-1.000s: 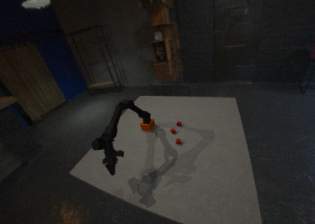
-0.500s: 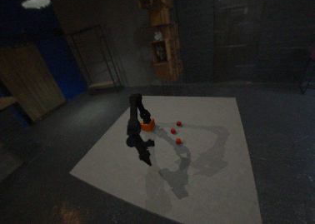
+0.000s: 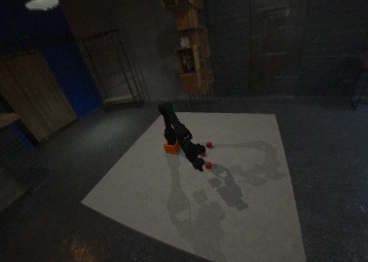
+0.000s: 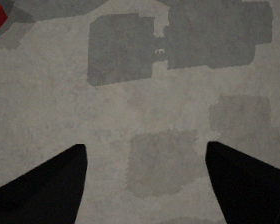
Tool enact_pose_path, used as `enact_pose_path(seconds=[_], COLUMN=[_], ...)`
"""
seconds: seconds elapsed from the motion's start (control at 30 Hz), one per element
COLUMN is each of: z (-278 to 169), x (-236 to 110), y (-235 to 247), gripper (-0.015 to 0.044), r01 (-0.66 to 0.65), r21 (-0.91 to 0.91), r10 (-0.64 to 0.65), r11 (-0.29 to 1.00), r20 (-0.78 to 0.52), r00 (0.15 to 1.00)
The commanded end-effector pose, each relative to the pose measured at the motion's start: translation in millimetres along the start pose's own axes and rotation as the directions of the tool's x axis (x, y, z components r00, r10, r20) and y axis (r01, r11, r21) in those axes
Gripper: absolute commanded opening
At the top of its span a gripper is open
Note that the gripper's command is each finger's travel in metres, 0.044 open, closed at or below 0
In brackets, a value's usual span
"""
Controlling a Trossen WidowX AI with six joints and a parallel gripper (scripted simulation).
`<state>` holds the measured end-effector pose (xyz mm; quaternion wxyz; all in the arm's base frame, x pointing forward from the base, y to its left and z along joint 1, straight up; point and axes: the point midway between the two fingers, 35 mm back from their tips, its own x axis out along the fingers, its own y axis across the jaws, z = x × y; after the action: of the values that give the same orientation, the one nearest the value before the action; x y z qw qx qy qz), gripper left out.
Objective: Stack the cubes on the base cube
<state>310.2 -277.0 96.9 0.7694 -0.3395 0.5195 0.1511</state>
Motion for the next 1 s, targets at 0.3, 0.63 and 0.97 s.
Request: enact_pose_path(seconds=[0.3, 0.63, 0.97], z=[97, 130, 127], x=[-12, -36, -17], y=[107, 194, 218], gripper=[0.0265, 0.0265, 0.0265], r01=[-0.231, -0.350, -0.365], r21=[0.001, -0.017, -0.023], r10=[0.231, 0.341, 0.353], r11=[0.973, 0.937, 0.931], r20=[-0.063, -0.183, -0.213], r00=[0.971, 0.922, 0.911])
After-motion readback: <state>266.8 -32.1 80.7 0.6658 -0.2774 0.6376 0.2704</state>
